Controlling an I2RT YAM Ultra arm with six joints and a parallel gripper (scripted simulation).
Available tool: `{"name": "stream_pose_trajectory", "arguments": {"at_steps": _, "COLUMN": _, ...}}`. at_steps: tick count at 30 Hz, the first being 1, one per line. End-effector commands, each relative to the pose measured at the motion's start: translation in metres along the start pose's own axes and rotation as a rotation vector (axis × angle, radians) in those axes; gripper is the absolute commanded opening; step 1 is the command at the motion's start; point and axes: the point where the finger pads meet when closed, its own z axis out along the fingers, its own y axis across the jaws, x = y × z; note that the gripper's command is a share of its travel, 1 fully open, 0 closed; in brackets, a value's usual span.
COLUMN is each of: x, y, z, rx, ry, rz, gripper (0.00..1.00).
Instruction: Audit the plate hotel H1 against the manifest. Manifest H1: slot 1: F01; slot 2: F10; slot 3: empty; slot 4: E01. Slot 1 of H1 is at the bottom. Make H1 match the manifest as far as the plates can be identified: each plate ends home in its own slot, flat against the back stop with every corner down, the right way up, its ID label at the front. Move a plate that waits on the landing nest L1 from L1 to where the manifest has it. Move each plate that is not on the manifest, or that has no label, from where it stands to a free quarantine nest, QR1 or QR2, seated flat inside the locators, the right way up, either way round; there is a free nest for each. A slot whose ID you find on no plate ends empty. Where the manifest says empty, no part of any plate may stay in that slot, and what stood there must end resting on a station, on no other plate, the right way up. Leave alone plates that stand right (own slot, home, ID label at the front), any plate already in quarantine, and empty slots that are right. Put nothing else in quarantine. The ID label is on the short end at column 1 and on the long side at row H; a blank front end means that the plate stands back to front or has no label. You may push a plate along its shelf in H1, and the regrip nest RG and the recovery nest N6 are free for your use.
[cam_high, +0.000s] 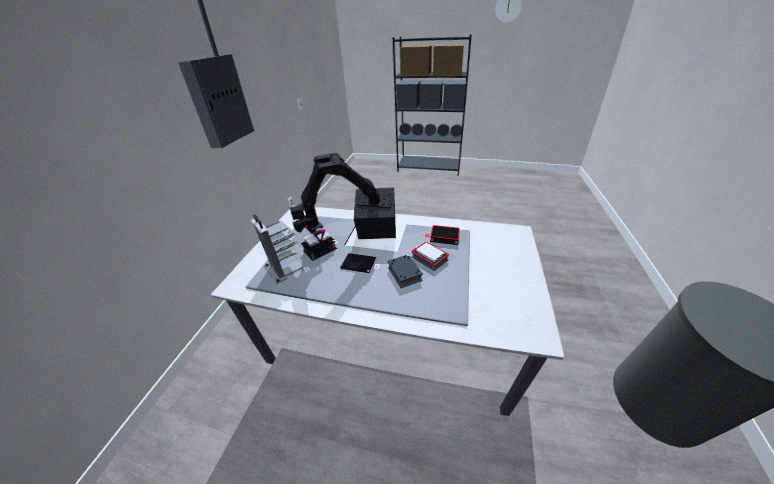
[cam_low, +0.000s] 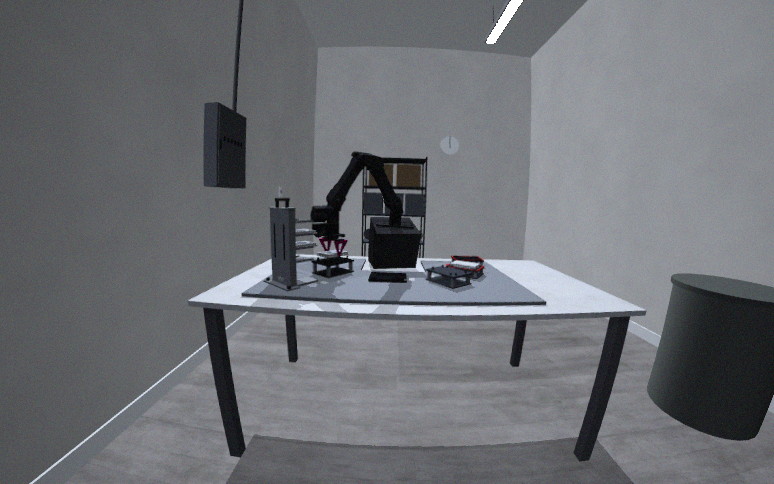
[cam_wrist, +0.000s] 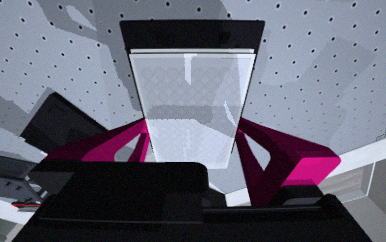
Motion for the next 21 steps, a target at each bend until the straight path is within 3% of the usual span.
{"name": "stream_pose_trajectory", "arguments": {"at_steps": 1, "x": -0.004, "y": -0.002, "z": -0.002, "rx": 0.006, "ry": -0.015, "rz": -0.001, "gripper": 0.86}}
{"name": "stream_pose_trajectory", "arguments": {"at_steps": 21, "x": -0.004, "y": -0.002, "z": 0.009, "rx": 0.005, "ry": -0.015, "rz": -0.001, "gripper": 0.86}}
